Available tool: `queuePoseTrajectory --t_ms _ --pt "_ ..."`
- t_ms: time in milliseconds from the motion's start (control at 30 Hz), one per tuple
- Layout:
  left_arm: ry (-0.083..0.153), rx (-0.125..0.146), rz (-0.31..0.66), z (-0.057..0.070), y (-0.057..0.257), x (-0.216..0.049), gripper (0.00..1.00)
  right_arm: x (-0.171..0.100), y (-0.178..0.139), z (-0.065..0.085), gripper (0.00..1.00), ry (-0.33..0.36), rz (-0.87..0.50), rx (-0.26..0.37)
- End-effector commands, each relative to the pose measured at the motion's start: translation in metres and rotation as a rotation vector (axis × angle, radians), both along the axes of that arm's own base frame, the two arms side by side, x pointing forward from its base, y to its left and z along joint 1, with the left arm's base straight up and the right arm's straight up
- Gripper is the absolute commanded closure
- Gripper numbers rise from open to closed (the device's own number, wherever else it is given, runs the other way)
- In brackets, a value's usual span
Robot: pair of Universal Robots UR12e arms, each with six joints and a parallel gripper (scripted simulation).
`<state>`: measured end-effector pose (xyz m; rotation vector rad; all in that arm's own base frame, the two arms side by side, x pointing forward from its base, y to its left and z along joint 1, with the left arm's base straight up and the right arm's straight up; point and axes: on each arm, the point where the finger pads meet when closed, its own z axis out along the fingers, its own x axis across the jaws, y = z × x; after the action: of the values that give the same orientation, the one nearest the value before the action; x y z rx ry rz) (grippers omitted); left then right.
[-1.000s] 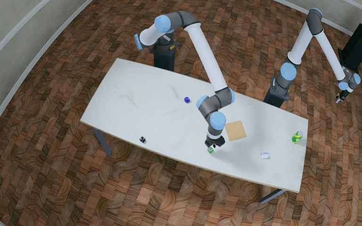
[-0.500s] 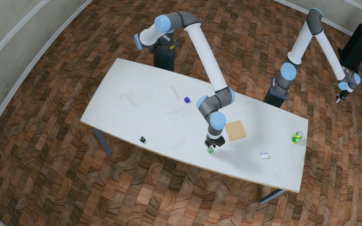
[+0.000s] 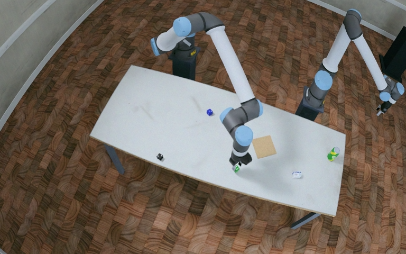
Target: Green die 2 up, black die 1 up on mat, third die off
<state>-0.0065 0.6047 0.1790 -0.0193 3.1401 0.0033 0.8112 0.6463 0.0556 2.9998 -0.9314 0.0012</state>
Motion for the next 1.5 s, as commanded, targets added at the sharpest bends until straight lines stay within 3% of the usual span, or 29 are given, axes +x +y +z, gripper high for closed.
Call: queuePoseTrajectory --t_ms 0,367,800,1467 --pt "0.001 -0.002 0.002 -0.002 -0.001 -0.002 0.0 0.0 -0.002 0.0 0.13 0.001 0.0 0.001" --pt "0.001 -0.002 0.002 -0.002 -0.001 -0.002 0.0 0.0 -0.002 -0.01 0.13 0.001 0.0 0.001" --pt "0.001 -0.002 0.002 -0.002 -0.001 -0.002 0.0 0.0 -0.002 -0.034 0.13 0.001 0.0 0.001" --pt "0.001 -0.002 0.002 -0.002 -0.001 -0.002 0.0 0.0 -0.002 -0.036 0.13 0.001 0.0 0.001"
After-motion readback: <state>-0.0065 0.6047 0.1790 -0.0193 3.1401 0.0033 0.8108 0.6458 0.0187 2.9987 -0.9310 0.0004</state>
